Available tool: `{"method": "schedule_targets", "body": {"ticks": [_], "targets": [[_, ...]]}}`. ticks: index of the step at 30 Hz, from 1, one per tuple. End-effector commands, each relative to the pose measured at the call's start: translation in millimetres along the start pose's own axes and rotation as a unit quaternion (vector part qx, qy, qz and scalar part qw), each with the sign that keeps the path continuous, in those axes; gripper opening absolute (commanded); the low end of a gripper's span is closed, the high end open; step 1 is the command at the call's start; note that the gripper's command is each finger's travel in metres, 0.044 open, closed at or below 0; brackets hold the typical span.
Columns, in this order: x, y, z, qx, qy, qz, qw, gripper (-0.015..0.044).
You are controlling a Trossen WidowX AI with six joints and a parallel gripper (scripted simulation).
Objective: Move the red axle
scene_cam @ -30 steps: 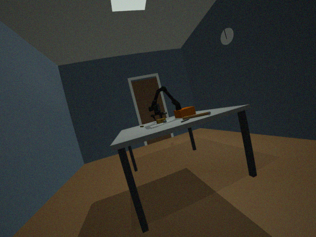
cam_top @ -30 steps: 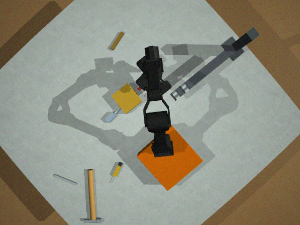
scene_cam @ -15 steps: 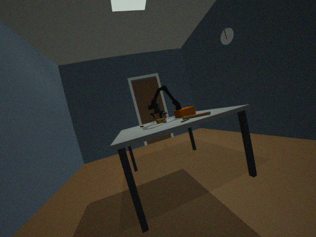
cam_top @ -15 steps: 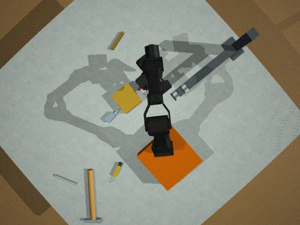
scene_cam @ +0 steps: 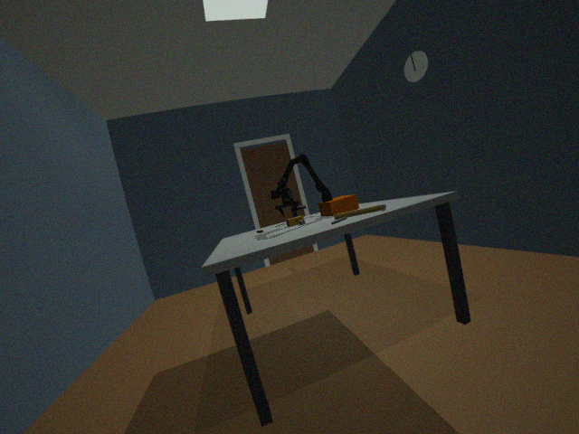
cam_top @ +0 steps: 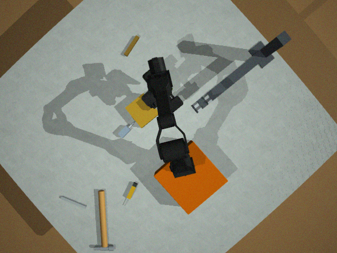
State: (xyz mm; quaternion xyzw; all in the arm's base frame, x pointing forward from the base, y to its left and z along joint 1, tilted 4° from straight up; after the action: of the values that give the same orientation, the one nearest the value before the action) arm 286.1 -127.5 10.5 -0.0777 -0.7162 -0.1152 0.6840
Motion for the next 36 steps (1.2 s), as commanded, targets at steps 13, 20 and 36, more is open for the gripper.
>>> {"method": "schedule_targets", "body": {"ticks": [13,20,36], "targets": [[-25.9,1.1,0.5,-0.003,0.002,-0.001,1.0,0.044],[-37.4,1.2,0.7,-0.003,0.002,-0.001,1.0,0.044],[-63.0,1.6,2.8,-0.003,0.002,-0.001,1.0,0.044]]}}
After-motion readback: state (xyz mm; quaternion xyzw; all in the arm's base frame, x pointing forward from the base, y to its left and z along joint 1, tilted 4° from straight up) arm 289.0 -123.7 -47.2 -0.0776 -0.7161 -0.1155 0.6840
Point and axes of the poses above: the point midway between the two fingers, 35 mm back from their tips, its own x axis back along the fingers, its own z axis across the jaws, y = z × x, the point moved 1 cm from there along x, back along the fingers, and after that the axes turned 15 degrees about -x, right-handed, at the moved point
